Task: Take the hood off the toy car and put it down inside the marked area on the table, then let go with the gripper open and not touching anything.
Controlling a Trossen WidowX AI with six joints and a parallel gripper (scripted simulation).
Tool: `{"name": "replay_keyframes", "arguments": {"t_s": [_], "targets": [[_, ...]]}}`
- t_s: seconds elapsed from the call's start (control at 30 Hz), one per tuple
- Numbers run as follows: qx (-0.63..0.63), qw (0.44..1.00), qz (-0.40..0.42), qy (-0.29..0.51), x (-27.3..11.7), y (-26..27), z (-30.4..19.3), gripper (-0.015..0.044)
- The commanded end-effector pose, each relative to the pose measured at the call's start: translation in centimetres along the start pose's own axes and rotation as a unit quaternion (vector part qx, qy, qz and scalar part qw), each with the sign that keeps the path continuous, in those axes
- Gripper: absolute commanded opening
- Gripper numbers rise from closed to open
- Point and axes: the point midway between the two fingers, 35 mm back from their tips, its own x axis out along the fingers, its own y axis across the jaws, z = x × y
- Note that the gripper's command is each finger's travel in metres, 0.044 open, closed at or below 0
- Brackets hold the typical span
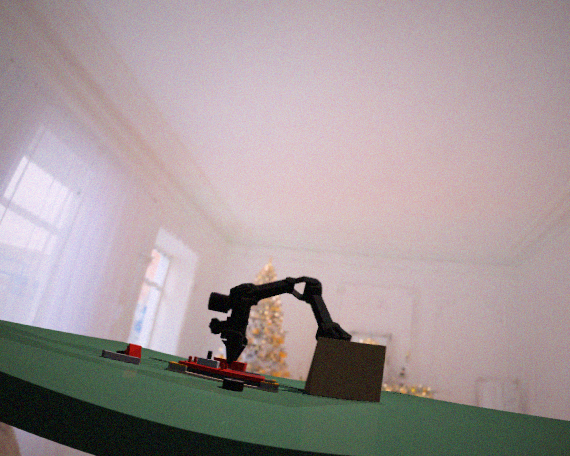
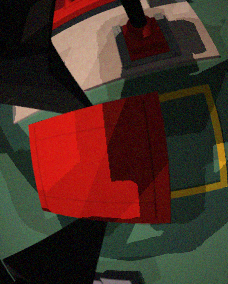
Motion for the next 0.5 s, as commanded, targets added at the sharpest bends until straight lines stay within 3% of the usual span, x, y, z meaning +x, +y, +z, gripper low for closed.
{"name": "replay_keyframes", "arguments": {"t_s": [0.0, 0.47], "targets": [[-0.003, 1.0, -0.002, 0.0, 0.21, 0.0, -0.04, 0.0], [-0.003, 1.0, -0.002, 0.0, 0.9, -0.01, -0.03, 0.0]]}}
